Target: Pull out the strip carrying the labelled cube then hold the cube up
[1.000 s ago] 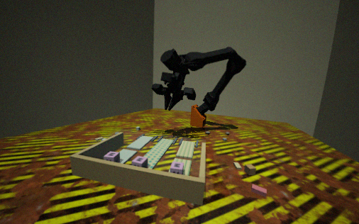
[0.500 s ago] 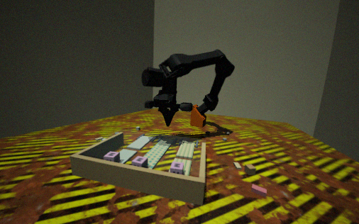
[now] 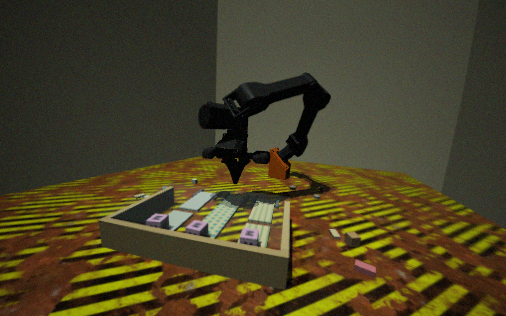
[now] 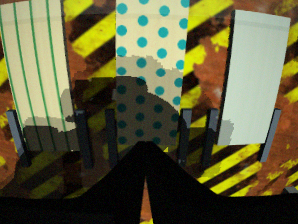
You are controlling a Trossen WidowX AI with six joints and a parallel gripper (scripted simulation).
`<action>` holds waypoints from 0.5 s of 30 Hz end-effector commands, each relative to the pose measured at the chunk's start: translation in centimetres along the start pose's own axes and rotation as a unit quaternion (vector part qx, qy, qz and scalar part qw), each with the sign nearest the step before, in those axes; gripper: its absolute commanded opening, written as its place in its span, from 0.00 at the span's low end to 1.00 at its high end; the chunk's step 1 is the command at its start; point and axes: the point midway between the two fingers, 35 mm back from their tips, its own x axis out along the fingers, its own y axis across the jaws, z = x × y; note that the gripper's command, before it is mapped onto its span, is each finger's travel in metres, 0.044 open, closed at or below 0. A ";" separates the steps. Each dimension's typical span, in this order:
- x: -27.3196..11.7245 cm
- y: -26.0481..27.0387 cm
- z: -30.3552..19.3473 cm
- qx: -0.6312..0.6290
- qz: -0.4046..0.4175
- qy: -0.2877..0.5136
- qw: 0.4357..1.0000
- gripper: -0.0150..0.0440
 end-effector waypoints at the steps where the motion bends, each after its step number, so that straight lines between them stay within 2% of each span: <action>1: 0.8 -0.1 -0.1 0.005 0.003 0.000 1.000 0.25; 15: 3.1 -0.2 0.0 0.005 0.003 0.000 1.000 0.25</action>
